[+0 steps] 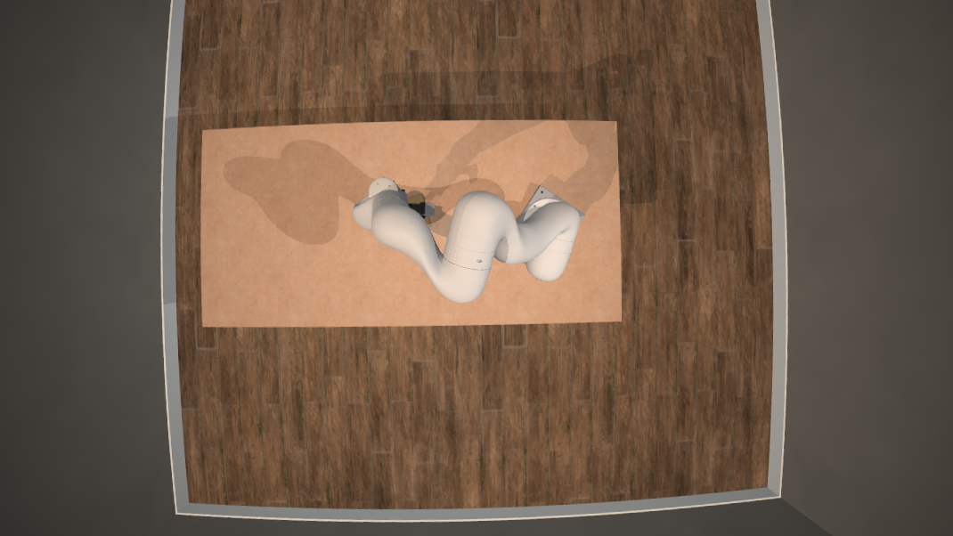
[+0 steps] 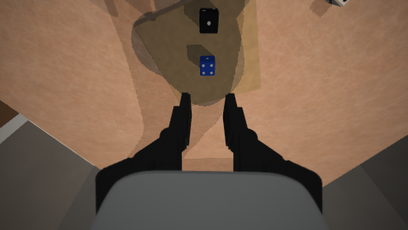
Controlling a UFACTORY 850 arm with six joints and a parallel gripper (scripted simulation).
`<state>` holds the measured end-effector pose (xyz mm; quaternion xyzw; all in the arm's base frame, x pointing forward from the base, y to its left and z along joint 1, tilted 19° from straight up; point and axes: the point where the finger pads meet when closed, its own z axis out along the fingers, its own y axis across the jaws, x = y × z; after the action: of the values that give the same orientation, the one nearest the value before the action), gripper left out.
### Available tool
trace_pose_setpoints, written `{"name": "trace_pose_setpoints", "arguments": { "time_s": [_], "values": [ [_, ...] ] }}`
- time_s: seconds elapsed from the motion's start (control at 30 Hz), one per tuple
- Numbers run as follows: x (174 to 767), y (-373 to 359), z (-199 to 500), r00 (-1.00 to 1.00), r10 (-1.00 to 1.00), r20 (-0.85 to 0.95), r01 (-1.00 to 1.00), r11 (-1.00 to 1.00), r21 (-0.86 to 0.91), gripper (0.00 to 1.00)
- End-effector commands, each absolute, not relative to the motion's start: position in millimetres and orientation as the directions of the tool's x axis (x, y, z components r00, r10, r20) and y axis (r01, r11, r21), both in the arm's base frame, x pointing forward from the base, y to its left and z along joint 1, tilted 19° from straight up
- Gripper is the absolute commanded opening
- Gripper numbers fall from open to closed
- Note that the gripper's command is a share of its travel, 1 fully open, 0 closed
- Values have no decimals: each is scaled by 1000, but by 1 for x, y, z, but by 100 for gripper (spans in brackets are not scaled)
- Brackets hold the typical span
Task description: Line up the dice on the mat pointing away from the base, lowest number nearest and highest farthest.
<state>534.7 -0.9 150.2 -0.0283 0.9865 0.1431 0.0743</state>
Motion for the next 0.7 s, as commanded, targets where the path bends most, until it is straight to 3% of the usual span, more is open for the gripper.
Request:
{"name": "trace_pose_setpoints", "arguments": {
  "time_s": [0.0, 0.03, 0.07, 0.67],
  "values": [
    [535, -2, 154, -987, -34, -155, -77, 958, 278, 36],
    [535, -2, 154, -987, -34, -155, -77, 958, 278, 36],
    [535, -2, 154, -987, -34, -155, -77, 958, 278, 100],
    [535, -2, 154, -987, -34, -155, -77, 958, 278, 100]
  ]
}}
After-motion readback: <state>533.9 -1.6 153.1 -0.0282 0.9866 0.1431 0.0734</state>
